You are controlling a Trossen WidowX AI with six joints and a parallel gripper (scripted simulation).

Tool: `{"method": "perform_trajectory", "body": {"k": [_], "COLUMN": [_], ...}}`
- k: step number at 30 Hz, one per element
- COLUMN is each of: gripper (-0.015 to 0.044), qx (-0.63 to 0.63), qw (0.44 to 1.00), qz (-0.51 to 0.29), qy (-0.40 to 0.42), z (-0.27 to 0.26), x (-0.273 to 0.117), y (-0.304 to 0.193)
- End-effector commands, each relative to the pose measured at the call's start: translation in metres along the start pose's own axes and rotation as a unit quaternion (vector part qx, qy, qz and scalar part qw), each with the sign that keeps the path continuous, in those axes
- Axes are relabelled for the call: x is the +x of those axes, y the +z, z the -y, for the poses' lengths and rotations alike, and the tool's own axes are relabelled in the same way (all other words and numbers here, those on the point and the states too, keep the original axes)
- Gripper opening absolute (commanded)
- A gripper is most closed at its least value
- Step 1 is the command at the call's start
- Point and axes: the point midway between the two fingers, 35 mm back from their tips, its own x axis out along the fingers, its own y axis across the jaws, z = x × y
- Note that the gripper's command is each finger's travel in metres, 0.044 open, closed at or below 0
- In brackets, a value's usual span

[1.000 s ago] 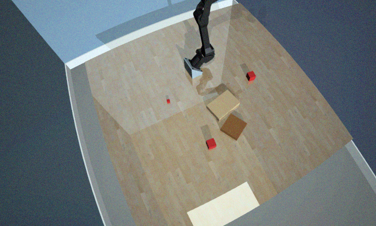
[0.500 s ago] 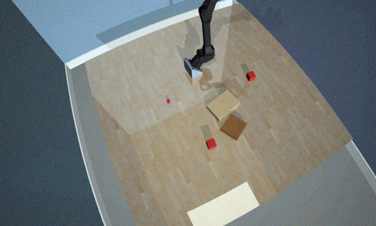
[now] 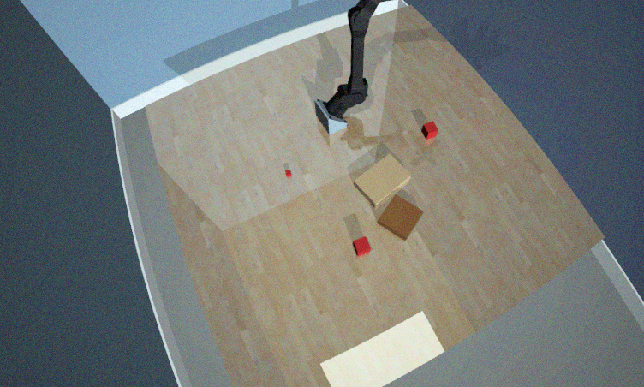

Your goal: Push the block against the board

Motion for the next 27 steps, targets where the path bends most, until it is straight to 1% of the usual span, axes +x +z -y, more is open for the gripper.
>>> {"method": "perform_trajectory", "body": {"k": [1,13,18,27], "gripper": [0.0000,0.0000,0.0000,0.0000], "qx": [-0.026,-0.075,-0.114,-0.168], "qw": [1.000,0.997,0.993,0.984], "qz": [0.002,-0.009,-0.004,-0.046], "qy": [-0.001,0.006,0.011,0.024], "z": [-0.007,-0.020,-0.026,-0.035], "x": [0.005,0.017,0.025,0.047], "y": [-0.013,-0.043,-0.054,-0.106]}}
